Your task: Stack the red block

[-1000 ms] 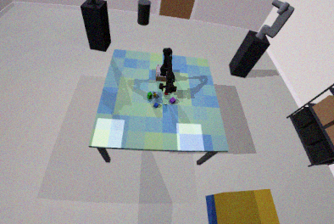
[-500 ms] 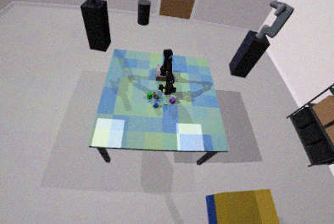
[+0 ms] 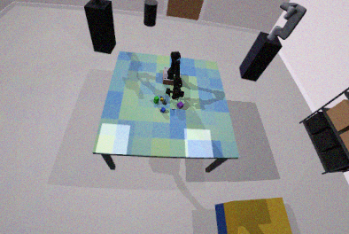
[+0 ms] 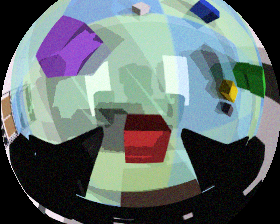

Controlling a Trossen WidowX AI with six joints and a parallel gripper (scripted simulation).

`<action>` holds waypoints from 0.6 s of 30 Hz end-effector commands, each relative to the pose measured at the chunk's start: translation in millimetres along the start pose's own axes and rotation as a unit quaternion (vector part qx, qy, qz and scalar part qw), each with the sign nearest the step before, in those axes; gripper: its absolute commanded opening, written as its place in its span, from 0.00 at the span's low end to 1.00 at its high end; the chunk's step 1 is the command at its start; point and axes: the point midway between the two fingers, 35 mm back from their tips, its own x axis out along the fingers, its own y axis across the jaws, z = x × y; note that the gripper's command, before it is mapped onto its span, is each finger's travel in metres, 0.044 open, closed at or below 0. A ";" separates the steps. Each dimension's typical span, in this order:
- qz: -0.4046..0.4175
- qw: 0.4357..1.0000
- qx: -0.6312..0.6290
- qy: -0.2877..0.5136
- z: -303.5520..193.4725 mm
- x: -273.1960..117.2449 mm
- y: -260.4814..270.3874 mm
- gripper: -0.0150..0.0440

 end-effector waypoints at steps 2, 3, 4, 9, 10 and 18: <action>0.000 1.000 0.001 0.000 -0.6 0.0 0.1 0.87; 0.000 1.000 0.001 0.000 -0.6 0.0 0.1 0.82; 0.000 1.000 0.001 0.000 -0.6 0.0 0.1 0.78; 0.000 1.000 0.001 0.000 -0.6 0.0 0.1 0.56; 0.000 1.000 0.001 0.000 -0.6 0.0 0.1 0.51; 0.000 1.000 0.000 0.000 -0.6 -0.8 0.1 0.39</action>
